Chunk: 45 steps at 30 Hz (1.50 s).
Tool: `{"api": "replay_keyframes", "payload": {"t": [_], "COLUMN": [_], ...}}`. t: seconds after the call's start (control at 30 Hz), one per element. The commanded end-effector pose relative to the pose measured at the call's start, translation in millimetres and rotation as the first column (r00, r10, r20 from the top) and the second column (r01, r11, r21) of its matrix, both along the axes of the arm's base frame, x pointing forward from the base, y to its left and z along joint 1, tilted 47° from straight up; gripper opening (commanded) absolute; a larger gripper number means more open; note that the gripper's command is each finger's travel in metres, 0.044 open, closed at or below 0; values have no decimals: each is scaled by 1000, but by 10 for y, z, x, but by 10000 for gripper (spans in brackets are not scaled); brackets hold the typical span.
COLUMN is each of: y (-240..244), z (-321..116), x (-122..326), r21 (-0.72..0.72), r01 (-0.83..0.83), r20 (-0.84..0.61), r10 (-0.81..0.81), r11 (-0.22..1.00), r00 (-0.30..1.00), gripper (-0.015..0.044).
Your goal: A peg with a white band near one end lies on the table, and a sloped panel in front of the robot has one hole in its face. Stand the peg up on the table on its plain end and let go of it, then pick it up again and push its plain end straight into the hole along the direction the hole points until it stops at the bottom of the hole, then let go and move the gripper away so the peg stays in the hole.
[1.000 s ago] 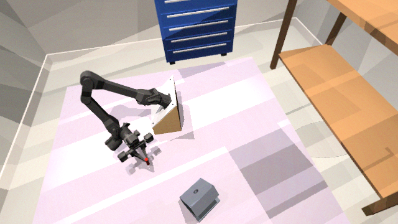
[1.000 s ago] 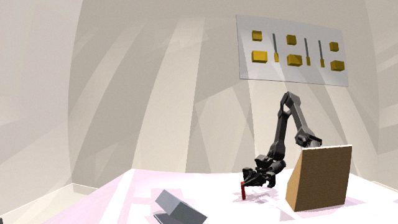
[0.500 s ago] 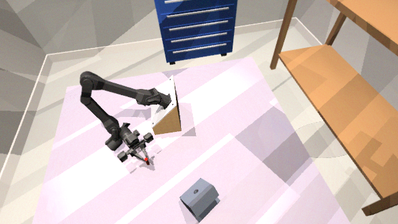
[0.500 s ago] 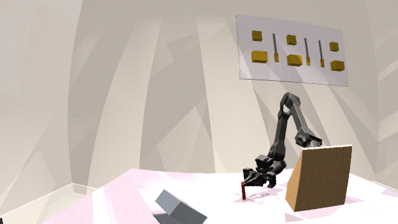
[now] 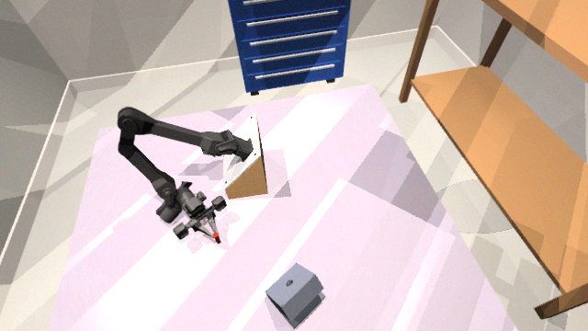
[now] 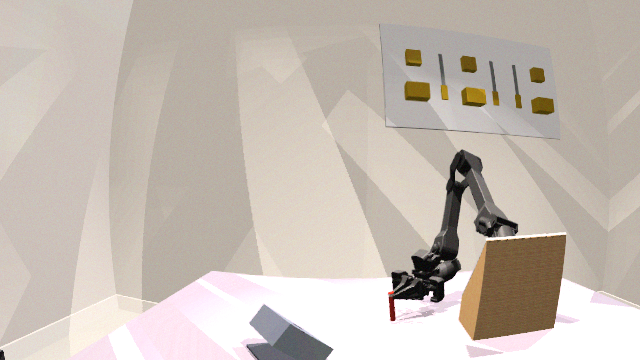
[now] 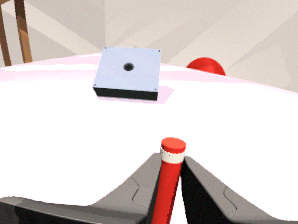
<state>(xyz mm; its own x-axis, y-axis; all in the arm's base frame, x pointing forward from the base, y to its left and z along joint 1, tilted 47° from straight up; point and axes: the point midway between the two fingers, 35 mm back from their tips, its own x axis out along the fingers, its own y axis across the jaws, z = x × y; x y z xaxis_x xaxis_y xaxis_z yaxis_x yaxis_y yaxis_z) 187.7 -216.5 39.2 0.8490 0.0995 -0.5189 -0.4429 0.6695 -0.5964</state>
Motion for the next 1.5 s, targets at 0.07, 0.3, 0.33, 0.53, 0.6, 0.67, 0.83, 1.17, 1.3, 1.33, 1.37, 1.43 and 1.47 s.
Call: {"api": "replay_keyframes", "payload": {"t": [0.07, 0.3, 0.33, 0.53, 0.6, 0.67, 0.83, 1.17, 1.3, 1.33, 1.37, 1.43, 1.47], "y": [-15, -20, -20, -24, -25, -26, -29, -35, -24, -24, -24, -24, -24], "z": [-7, -6, -6, -5, -5, -5, -4, -4, 6, 6, 6, 6, 6], "x": [-19, -28, -29, -37, -39, -42, -48, -60, -49, -49, -49, -49, -49], "r21": [2, 8, 9, 14, 16, 17, 22, 30, 32, 32, 32, 32, 32], "r01": [-1, -6, -6, -10, -11, -12, -15, -21, -23, -23, -23, -23, -23], "r20": [2, 10, 11, 18, 20, 23, 29, 40, 45, 45, 45, 45, 45], "r10": [1, 6, 6, 10, 11, 12, 15, 20, 22, 22, 22, 22, 22], "r11": [1000, 1000, 1000, 1000, 1000, 1000, 1000, 999, 999, 999, 999, 999, 999], "r00": [1000, 1000, 1000, 1000, 1000, 1000, 999, 999, 999, 999, 999, 999, 999], "gripper": [49, 49, 49, 49, 49, 49, 49, 49, 82, 109, 130, 130, 130]}}
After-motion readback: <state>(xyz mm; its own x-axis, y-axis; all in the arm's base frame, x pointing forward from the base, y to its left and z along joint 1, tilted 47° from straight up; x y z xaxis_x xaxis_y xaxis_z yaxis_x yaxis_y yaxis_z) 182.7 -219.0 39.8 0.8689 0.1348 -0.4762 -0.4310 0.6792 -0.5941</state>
